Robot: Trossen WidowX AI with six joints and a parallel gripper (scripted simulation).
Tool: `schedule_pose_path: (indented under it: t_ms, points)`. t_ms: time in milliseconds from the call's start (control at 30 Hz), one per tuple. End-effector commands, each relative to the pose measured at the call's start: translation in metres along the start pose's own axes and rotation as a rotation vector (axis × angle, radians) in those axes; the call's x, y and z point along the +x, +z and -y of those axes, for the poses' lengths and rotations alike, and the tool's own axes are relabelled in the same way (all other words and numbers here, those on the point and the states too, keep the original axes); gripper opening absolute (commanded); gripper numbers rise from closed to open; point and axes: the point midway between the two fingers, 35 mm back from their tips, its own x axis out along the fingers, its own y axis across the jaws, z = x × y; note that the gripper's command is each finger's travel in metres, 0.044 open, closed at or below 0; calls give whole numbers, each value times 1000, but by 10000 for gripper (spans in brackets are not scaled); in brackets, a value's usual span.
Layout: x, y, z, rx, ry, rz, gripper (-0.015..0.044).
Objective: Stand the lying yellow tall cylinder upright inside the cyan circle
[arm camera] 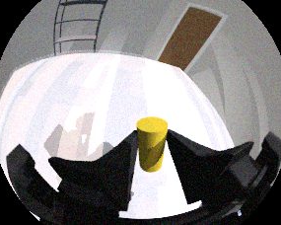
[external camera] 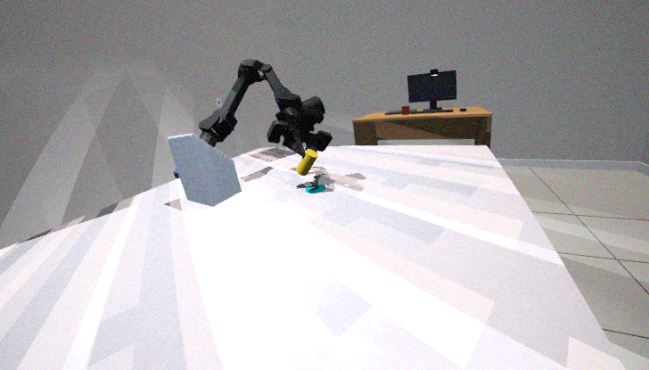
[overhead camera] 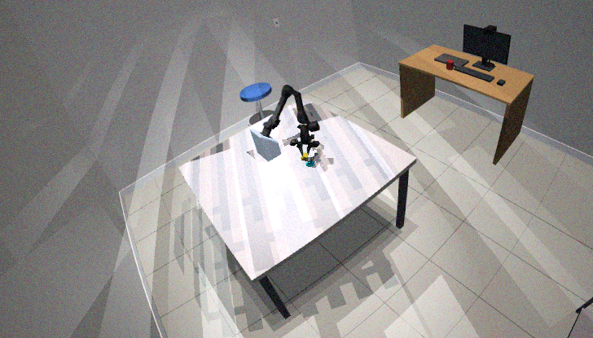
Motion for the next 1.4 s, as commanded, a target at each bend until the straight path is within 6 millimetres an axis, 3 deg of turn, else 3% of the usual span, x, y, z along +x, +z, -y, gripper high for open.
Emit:
schedule_pose_path:
  t_ms: [0,1367]
  points:
    - [-3,1,-1,12,5,29,105]
    - [-26,5,-4,152,68,298,105]
